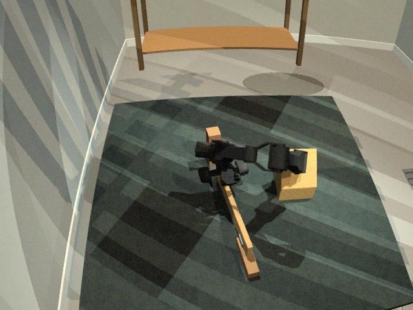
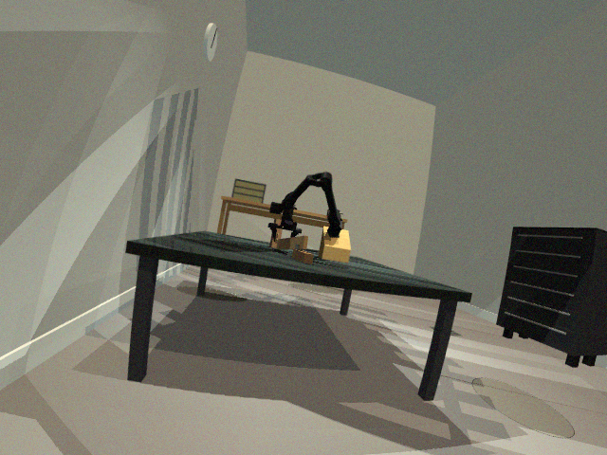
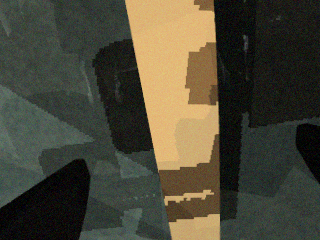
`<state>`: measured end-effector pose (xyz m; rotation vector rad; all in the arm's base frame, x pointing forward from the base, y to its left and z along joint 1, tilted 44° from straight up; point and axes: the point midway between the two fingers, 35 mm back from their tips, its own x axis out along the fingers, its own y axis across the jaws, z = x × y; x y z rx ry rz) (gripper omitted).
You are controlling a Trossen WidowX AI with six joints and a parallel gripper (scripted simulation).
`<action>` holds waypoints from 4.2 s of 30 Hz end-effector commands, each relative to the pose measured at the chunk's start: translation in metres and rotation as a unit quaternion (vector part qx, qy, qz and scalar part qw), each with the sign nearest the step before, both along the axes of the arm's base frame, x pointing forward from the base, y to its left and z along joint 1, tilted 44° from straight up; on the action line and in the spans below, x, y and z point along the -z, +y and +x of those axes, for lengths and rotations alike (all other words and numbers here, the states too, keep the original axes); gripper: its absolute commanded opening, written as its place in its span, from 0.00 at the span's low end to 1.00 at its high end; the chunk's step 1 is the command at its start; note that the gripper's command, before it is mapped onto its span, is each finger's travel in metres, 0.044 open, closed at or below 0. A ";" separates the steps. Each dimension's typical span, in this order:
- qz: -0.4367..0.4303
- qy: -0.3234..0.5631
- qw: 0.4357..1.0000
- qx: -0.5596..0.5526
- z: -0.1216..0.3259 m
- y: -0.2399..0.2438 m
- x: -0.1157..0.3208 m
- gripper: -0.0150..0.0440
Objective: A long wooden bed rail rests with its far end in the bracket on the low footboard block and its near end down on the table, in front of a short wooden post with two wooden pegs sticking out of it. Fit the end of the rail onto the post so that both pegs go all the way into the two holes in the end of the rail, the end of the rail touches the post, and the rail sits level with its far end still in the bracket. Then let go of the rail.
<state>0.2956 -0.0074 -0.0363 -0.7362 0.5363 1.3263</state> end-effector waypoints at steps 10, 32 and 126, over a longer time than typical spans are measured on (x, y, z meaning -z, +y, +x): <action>0.006 0.004 1.000 0.000 0.000 0.016 0.015 1.00; 0.006 0.004 1.000 0.000 0.000 0.018 0.017 0.32; 0.005 0.004 1.000 0.000 -0.005 -0.006 -0.008 0.25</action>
